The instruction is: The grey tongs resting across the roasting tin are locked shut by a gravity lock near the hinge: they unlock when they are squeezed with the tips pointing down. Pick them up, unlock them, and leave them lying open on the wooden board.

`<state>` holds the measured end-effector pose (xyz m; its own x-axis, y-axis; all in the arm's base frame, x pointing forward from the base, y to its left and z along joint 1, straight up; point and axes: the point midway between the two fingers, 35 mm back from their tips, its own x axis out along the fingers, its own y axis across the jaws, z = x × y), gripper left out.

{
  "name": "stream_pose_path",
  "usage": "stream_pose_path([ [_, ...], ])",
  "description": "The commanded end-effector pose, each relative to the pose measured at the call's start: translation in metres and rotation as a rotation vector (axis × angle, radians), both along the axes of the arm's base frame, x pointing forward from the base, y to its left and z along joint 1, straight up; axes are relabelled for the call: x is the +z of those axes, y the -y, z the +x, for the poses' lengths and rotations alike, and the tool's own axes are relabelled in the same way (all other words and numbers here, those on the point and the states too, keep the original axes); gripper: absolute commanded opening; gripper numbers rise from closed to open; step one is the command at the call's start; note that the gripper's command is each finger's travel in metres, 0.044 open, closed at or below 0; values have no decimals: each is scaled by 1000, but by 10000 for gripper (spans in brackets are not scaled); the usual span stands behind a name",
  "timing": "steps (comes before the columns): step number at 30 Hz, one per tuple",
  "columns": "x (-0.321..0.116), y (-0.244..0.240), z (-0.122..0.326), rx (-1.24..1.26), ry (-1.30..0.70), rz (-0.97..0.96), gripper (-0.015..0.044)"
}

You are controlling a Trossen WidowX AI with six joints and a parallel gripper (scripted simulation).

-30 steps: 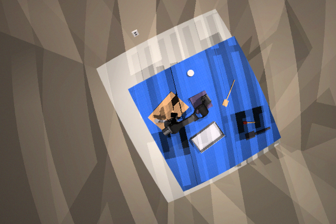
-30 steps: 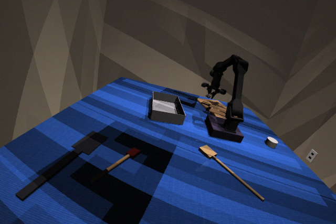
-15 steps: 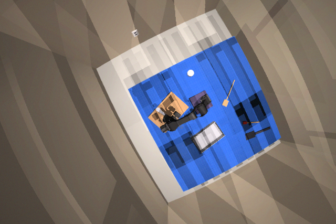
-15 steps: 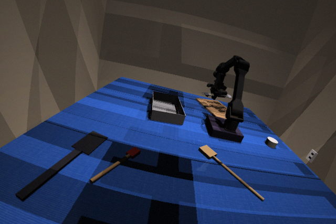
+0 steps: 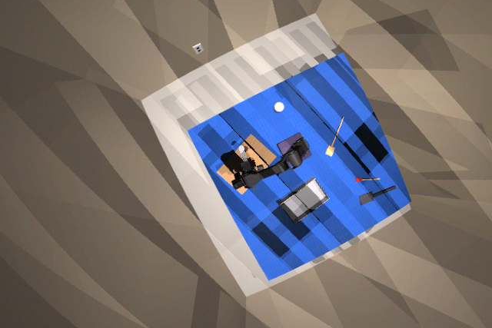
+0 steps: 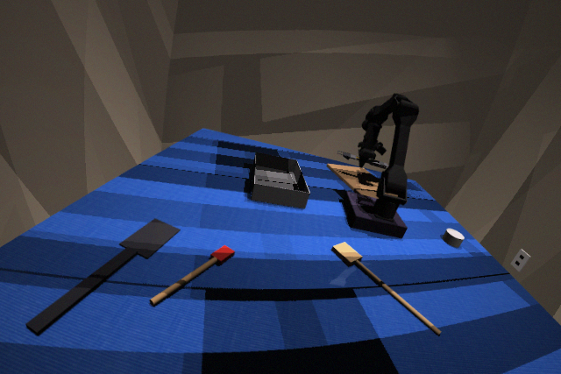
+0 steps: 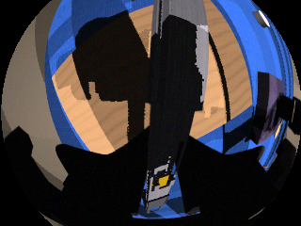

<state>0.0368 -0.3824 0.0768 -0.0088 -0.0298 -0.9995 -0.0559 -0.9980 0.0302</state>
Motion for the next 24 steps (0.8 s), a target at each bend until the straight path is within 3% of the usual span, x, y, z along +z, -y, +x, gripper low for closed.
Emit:
stream_pose_path([
  [1,1,2,-7,-174,9,-2,-150],
  [24,1,5,-44,-1049,31,-9,-150],
])
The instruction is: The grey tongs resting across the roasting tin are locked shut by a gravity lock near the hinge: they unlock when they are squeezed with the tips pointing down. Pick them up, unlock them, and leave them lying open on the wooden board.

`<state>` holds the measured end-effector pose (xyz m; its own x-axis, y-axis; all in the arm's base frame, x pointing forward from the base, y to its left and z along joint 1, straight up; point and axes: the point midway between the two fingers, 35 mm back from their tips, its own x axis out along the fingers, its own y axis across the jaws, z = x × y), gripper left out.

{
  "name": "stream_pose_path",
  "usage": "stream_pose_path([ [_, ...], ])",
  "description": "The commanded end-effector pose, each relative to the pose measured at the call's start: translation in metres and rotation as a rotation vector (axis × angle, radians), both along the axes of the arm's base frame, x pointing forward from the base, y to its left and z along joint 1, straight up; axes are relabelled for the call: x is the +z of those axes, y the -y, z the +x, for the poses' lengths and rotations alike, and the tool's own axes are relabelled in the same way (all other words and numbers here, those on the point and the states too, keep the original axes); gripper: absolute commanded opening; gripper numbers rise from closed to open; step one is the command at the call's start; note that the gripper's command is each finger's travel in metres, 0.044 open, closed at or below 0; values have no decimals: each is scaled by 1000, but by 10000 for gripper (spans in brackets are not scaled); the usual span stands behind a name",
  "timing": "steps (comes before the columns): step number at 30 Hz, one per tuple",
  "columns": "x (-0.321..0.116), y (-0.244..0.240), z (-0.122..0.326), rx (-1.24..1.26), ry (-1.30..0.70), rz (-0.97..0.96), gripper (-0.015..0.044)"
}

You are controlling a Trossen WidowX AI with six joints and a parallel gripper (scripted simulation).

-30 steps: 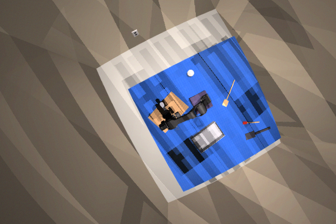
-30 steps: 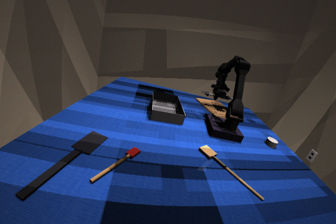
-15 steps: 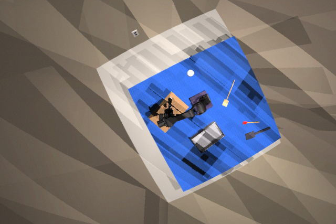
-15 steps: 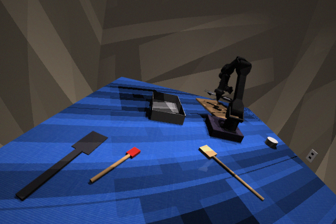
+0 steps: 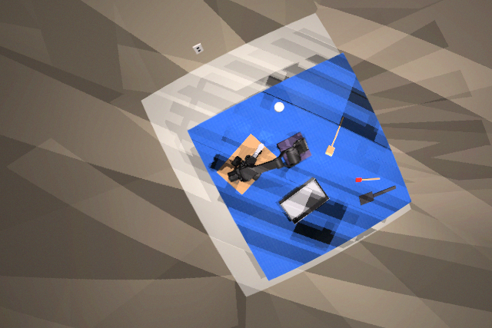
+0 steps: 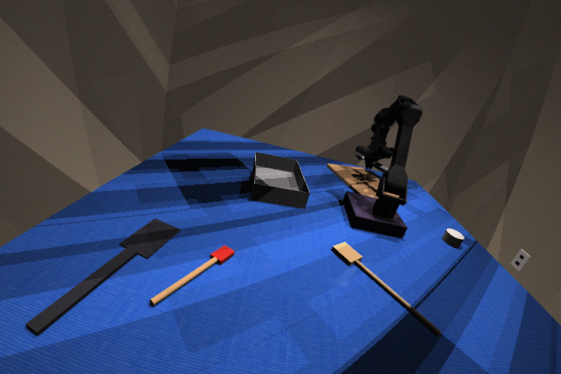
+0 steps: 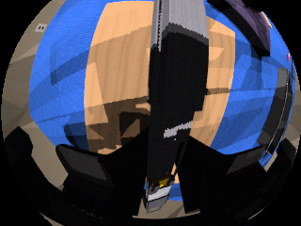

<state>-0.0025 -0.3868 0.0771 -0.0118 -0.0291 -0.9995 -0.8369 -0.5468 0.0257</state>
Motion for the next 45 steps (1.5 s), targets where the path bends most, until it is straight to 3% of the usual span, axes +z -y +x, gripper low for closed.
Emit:
stream_pose_path([
  [1,1,1,-5,-121,7,-2,-150],
  [15,5,1,-5,-130,32,-33,-150],
  [45,92,-12,-16,-139,407,-649,-150],
])
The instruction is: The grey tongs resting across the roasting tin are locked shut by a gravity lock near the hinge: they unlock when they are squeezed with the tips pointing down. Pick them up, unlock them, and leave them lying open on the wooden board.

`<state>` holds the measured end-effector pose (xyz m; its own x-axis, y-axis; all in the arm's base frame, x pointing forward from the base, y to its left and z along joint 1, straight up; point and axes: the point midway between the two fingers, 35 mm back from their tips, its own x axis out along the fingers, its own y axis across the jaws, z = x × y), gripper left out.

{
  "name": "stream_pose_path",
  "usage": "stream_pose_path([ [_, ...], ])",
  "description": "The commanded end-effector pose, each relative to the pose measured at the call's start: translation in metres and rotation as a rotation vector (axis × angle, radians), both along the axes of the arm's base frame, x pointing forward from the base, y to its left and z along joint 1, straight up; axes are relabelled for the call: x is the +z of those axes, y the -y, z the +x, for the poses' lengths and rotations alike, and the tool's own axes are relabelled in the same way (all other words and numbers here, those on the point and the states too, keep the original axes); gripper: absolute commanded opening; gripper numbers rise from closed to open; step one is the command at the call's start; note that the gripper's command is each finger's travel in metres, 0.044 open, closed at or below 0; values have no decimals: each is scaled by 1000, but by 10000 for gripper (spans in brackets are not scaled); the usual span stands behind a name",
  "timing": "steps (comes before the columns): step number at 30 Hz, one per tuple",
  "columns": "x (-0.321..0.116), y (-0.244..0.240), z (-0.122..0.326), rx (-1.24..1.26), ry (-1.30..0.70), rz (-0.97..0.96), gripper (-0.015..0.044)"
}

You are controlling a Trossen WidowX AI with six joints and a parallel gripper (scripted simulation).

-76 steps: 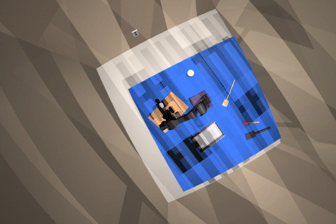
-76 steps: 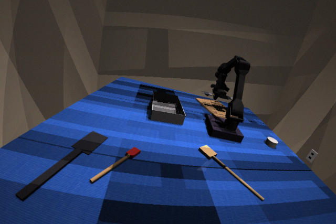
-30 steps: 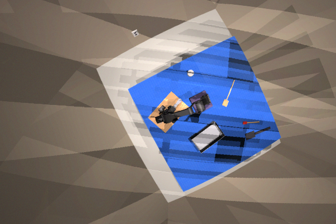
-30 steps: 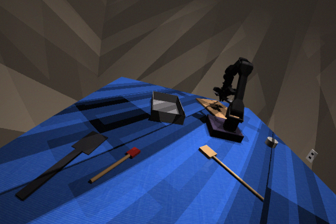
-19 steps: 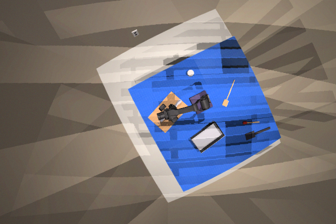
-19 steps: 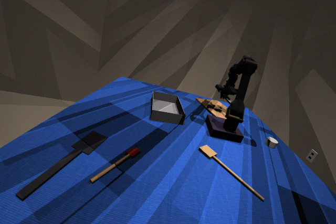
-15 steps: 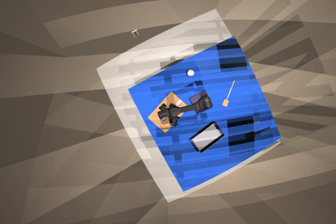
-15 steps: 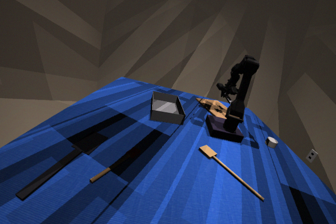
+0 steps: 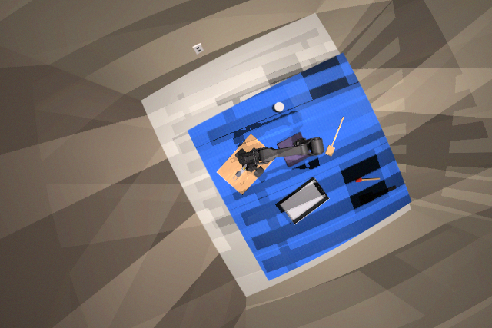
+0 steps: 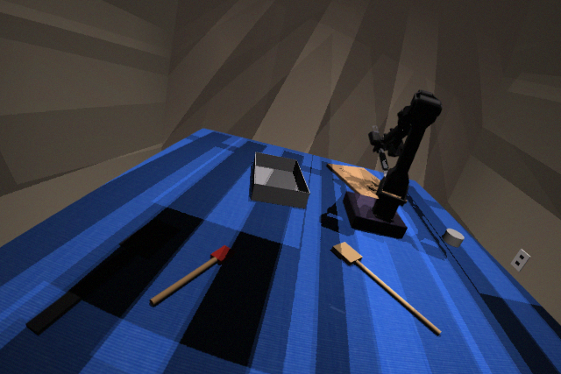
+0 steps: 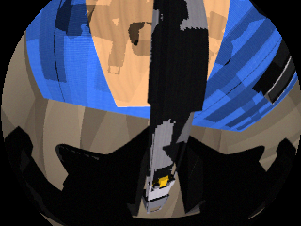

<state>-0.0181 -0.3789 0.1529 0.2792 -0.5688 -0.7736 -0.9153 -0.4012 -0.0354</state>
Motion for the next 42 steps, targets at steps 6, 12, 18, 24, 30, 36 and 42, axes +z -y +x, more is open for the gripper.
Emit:
stream_pose_path([
  [6,35,-14,-1,32,60,-229,-150],
  [12,42,-19,0,43,72,-284,-150],
  [18,42,-19,0,43,72,-284,-150],
  [24,42,-19,0,43,72,-284,-150],
  [30,42,-19,0,43,72,-284,-150],
  [36,42,-19,0,43,72,-284,-150],
  [42,42,-19,0,43,72,-284,-150],
])
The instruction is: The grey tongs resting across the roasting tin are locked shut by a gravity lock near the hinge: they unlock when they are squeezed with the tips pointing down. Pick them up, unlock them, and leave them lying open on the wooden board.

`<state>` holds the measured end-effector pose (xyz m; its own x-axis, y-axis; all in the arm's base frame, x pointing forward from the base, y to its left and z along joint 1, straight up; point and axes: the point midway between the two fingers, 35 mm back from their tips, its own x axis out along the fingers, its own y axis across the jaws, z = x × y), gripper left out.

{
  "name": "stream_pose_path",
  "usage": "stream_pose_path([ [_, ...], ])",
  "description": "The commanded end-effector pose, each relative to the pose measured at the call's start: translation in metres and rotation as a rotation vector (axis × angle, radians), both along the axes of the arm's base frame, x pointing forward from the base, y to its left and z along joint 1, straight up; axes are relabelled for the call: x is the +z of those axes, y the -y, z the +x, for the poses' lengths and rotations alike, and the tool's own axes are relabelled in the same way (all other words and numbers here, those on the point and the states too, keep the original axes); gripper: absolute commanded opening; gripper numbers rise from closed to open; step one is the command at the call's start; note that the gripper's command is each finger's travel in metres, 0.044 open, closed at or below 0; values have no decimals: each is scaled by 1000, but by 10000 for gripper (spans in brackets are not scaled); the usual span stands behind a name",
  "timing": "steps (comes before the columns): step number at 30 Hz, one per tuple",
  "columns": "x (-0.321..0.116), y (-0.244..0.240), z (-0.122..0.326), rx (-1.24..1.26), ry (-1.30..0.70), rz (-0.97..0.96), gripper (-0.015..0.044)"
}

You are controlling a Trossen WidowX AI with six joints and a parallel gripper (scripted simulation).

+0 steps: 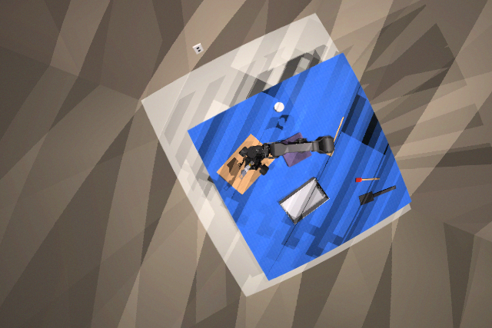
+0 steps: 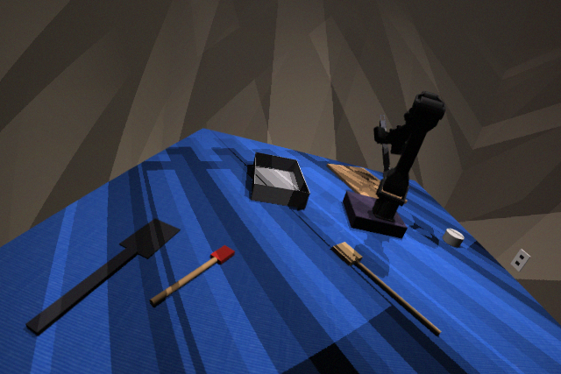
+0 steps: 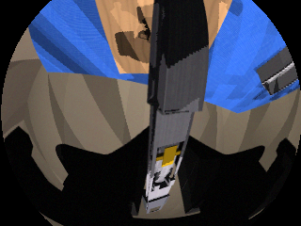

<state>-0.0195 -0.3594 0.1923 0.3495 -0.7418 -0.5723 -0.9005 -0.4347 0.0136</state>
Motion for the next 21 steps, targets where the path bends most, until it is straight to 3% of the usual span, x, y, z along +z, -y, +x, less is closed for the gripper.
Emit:
stream_pose_path([
  [1,3,0,1,9,-1,-14,-150],
  [10,0,2,1,5,-4,5,-150],
  [21,-27,17,2,-23,-51,202,-150],
])
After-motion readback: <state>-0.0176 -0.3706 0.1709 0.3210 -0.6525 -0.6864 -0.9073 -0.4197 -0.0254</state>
